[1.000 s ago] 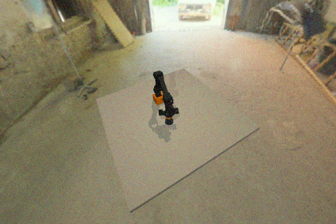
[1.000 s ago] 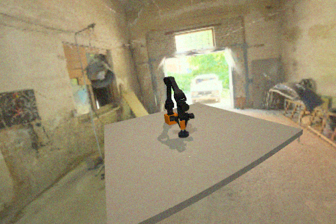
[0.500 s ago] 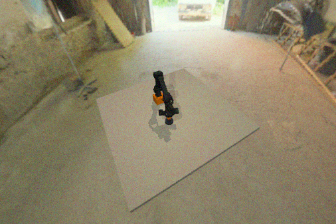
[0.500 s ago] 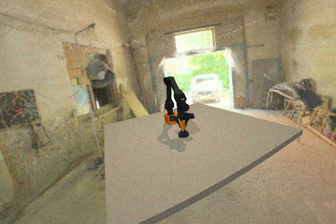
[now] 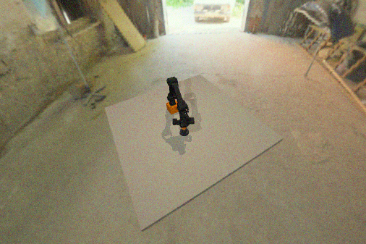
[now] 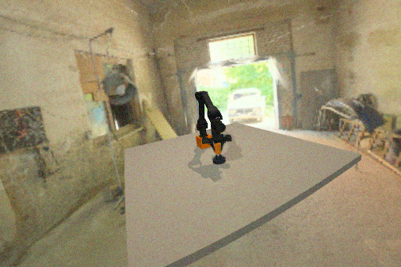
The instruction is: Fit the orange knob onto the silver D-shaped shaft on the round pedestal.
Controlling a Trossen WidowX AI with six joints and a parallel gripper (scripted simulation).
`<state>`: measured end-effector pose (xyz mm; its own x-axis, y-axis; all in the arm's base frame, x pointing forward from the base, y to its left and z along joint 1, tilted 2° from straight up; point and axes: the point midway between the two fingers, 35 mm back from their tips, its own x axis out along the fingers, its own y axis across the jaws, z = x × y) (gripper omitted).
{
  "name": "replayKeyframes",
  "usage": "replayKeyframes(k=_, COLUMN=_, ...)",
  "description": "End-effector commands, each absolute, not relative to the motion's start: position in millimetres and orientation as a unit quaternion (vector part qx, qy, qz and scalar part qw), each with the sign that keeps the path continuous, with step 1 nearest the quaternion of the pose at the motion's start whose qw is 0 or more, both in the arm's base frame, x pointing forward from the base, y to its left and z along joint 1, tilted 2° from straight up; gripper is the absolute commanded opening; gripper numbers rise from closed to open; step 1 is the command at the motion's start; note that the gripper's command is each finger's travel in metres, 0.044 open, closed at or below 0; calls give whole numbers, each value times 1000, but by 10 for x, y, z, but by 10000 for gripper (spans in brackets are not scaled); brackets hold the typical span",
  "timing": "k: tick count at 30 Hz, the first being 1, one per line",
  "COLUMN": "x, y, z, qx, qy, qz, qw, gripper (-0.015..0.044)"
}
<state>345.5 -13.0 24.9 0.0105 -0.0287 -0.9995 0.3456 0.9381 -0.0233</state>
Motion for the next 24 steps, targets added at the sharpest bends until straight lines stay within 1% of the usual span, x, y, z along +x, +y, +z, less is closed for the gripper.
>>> replayKeyframes(k=1, x=3450, y=-138, z=261, qx=121, qy=686, qz=-140, qw=704, gripper=0)
replayKeyframes(k=24, x=3468, y=-133, z=217, qx=121, qy=686, qz=-140, qw=704, gripper=0)
